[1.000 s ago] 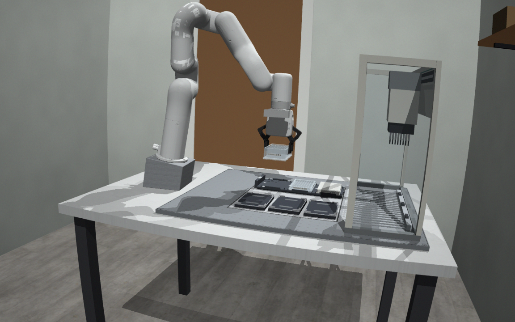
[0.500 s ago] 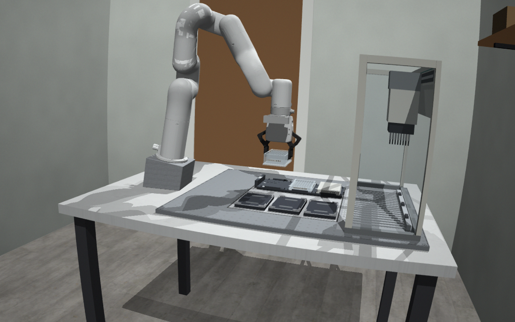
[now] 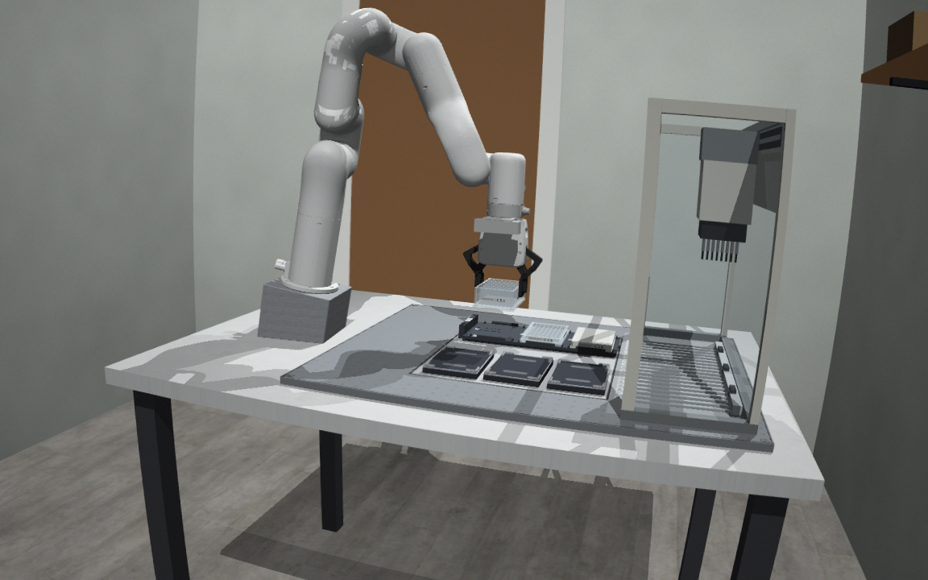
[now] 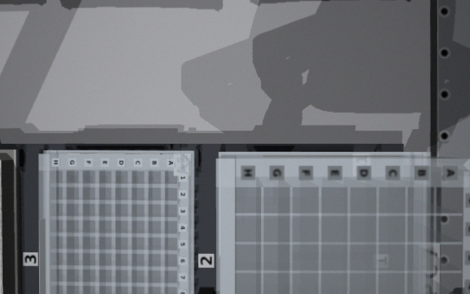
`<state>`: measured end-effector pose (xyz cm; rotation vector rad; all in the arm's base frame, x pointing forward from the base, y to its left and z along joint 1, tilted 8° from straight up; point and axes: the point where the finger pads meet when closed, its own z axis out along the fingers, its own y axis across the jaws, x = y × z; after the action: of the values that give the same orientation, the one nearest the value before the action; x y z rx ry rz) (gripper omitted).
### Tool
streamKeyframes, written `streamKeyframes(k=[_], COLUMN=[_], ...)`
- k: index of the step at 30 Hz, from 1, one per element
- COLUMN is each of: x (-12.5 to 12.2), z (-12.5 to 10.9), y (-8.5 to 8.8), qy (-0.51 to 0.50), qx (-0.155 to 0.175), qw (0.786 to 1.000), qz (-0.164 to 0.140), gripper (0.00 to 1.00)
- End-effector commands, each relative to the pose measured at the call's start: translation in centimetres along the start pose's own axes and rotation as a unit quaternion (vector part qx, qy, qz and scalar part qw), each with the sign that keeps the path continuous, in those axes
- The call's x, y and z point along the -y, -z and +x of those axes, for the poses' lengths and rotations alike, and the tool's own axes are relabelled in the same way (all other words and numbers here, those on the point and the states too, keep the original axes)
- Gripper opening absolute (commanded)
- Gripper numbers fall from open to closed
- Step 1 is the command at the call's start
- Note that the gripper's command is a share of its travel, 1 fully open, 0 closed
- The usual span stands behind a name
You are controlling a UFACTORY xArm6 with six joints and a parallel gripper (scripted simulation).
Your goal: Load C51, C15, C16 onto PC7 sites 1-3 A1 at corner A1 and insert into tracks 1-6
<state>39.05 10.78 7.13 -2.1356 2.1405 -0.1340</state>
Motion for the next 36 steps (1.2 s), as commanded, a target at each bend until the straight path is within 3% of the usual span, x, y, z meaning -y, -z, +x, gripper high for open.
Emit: streamKeyframes(k=[1, 28, 36], x=[0.2, 0.2, 0.2], z=[0.0, 0.0, 0.0], y=[-0.7, -4.5, -4.6], qy=[0.0, 0.0, 0.0], qx=[0.001, 0.001, 0.001], qw=[1.0, 1.0, 1.0], qz=[0.002, 0.002, 0.002], gripper=[0.0, 0.0, 0.0])
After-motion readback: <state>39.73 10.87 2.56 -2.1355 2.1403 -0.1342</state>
